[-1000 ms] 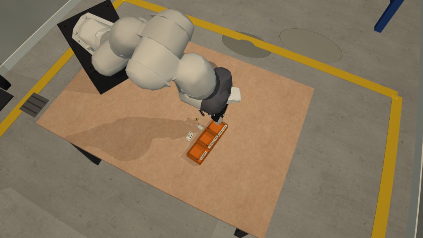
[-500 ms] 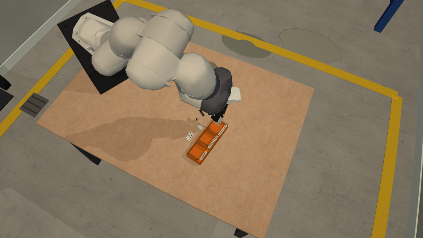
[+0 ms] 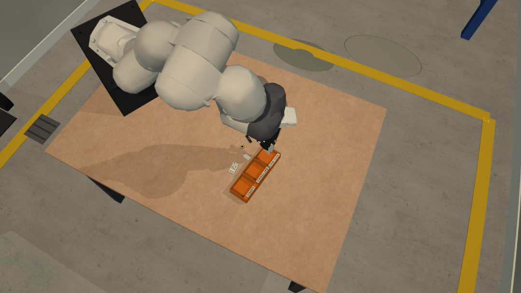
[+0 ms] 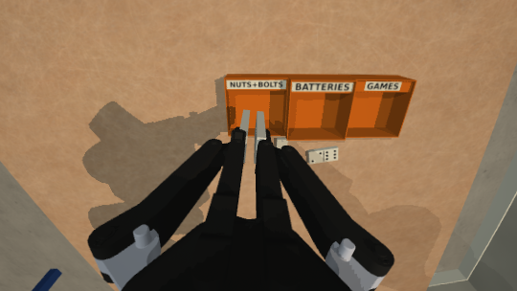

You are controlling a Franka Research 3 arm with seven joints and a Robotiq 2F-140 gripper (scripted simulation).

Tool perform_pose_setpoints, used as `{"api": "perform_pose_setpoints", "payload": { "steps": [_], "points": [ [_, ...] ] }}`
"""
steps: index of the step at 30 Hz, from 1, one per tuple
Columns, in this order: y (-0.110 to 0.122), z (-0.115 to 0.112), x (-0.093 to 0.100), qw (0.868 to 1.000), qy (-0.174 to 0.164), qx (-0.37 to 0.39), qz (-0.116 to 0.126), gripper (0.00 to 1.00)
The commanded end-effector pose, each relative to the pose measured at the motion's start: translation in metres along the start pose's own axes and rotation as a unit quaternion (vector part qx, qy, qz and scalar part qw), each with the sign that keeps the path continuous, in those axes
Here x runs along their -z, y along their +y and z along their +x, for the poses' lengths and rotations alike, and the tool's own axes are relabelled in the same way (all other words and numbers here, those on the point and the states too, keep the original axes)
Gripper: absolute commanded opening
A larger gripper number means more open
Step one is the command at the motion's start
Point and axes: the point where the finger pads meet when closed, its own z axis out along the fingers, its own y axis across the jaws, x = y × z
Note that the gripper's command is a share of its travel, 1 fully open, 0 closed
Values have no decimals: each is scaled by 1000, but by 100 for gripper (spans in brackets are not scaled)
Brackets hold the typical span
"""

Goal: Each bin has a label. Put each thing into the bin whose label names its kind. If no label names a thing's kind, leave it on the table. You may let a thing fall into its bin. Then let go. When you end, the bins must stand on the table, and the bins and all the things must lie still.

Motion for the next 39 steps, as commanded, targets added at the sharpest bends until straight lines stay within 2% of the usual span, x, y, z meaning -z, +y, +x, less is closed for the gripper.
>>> {"api": "perform_pose_setpoints", "payload": {
  "steps": [1, 18, 25, 27, 33, 39],
  "points": [
    [-2, 0, 1, 1000, 0, 2, 2, 5],
    [-2, 0, 1, 1000, 0, 2, 2, 5],
    [-1, 0, 59, 1000, 0, 2, 2, 5],
    [-1, 0, 59, 1000, 0, 2, 2, 5],
    [-1, 0, 109, 1000, 0, 2, 2, 5],
    [-1, 0, 112, 1000, 0, 2, 2, 5]
  ]
}}
